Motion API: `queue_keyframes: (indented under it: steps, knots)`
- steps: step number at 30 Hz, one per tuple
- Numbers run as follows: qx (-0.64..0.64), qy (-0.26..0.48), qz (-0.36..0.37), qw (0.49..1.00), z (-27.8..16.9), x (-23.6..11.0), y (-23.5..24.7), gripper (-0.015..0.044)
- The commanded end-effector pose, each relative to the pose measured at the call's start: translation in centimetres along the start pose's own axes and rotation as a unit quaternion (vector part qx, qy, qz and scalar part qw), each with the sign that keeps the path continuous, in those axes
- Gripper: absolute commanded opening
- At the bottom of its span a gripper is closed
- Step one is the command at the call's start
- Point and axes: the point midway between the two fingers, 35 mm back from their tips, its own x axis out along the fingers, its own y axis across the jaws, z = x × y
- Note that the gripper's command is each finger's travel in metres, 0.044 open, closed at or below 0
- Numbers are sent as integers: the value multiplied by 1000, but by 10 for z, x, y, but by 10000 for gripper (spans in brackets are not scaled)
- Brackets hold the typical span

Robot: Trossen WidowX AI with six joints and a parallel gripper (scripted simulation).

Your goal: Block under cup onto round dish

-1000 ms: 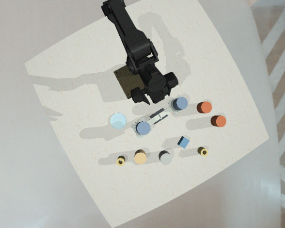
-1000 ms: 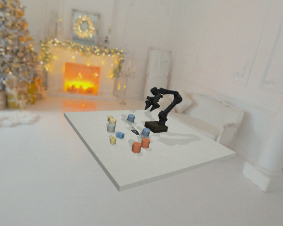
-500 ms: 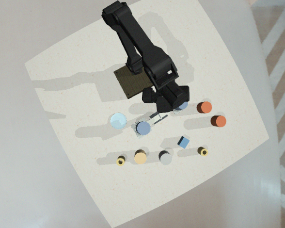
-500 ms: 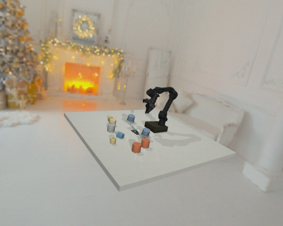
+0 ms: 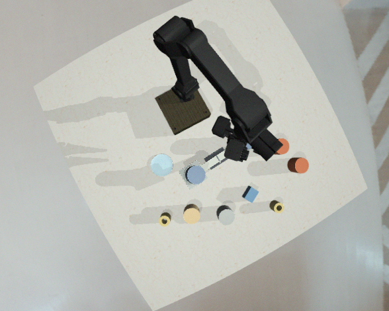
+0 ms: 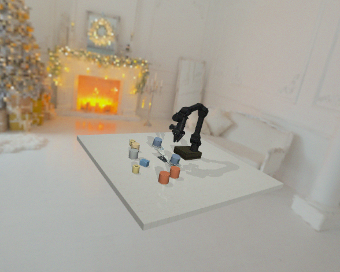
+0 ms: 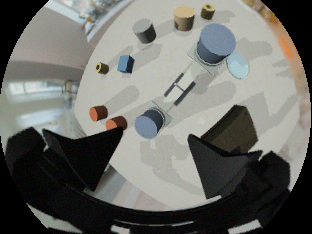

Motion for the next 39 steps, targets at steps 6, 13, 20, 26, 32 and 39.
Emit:
queue_keyframes:
  steps: [6, 13, 20, 26, 32, 39]
  knots:
    - [138, 11, -61, 988, -16, 31, 22, 440]
    - [238, 1, -110, 965, -32, 58, 35, 440]
    - [271, -6, -127, 954, -38, 68, 39, 440]
    - [271, -6, -127, 954, -38, 75, 37, 440]
    - [271, -6, -127, 954, -39, 83, 35, 440]
    - [271, -6, -127, 954, -39, 94, 33, 440]
